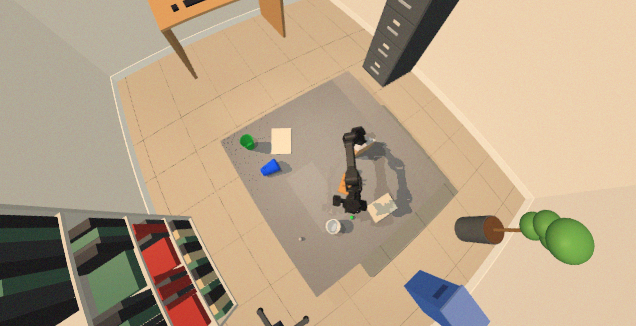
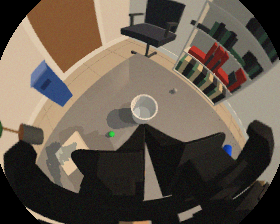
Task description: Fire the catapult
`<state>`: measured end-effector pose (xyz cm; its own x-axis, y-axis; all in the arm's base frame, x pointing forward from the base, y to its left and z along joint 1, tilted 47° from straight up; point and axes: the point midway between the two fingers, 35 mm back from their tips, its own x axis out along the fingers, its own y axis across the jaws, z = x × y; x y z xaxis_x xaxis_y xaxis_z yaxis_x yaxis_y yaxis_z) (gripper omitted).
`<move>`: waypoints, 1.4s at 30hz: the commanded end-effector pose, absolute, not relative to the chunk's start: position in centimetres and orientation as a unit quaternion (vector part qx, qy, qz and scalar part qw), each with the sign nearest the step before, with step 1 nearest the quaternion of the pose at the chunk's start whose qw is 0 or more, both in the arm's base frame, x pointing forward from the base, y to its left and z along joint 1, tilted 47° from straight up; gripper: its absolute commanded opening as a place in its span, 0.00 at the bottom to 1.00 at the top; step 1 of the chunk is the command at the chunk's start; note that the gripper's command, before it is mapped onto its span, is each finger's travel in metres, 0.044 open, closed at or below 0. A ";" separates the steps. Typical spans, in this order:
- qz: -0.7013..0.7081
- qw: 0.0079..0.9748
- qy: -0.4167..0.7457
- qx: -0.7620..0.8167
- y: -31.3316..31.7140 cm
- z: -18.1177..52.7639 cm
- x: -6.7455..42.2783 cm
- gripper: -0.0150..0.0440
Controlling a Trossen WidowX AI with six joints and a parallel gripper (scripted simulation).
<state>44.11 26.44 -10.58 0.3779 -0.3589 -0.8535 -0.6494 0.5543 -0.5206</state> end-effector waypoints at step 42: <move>0.299 0.066 0.480 -0.822 18.8 -13.9 19.4 0.25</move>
<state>20.39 19.59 -14.37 0.3432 -0.7350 -0.5848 -0.8621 -0.4936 0.1146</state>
